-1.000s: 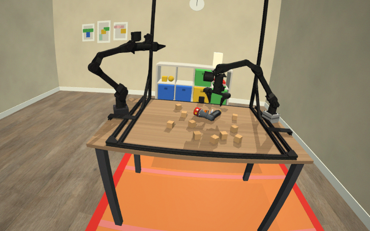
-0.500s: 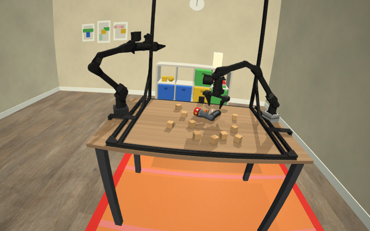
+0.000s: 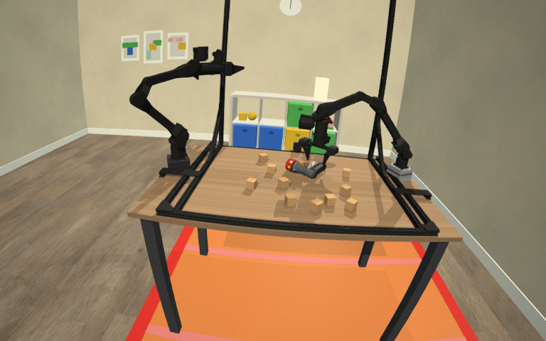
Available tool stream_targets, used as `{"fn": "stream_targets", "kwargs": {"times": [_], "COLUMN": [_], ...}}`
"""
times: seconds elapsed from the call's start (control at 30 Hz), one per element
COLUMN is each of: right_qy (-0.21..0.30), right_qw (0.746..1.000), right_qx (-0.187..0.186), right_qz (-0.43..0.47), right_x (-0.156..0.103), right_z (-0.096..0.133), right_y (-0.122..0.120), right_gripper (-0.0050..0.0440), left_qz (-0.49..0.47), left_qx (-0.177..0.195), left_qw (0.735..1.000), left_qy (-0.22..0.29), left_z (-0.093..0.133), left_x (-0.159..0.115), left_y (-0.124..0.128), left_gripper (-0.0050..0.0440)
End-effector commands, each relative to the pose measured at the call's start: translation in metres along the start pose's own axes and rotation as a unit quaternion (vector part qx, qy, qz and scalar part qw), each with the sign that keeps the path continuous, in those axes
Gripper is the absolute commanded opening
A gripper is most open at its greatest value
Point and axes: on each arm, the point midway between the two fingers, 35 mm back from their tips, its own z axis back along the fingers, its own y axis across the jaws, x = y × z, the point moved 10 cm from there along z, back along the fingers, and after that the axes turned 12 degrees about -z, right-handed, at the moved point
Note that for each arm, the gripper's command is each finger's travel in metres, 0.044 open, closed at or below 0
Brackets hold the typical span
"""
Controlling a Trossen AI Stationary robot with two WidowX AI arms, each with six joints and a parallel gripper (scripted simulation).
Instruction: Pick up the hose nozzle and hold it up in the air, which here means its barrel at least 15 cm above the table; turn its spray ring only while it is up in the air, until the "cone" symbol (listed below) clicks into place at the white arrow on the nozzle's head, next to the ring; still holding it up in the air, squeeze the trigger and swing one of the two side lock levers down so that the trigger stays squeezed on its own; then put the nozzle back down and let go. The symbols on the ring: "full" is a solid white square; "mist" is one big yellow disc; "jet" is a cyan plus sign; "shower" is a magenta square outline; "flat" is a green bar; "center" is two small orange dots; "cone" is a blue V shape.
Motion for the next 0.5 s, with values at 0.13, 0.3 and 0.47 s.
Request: {"fn": "stream_targets", "kwargs": {"times": [0.13,0.3,0.47], "right_qy": [-0.001,-0.001,-0.001], "right_qw": [1.000,1.000,1.000], "right_qx": [-0.001,-0.001,-0.001], "right_qz": [0.002,0.002,0.002], "right_x": [0.000,0.000,0.000], "right_z": [0.000,0.000,0.000], "right_y": [0.000,0.000,0.000], "right_gripper": [0.0400,0.0400,0.0400], "left_qz": [-0.002,-0.002,-0.002], "left_qx": [-0.009,-0.009,-0.009], "left_qw": [1.000,1.000,1.000], "left_qy": [-0.008,-0.008,-0.008], "left_z": [-0.022,-0.027,-0.035], "left_x": [0.003,0.003,0.004], "left_y": [-0.002,-0.003,-0.004], "left_gripper": [0.0400,0.0400,0.0400]}}
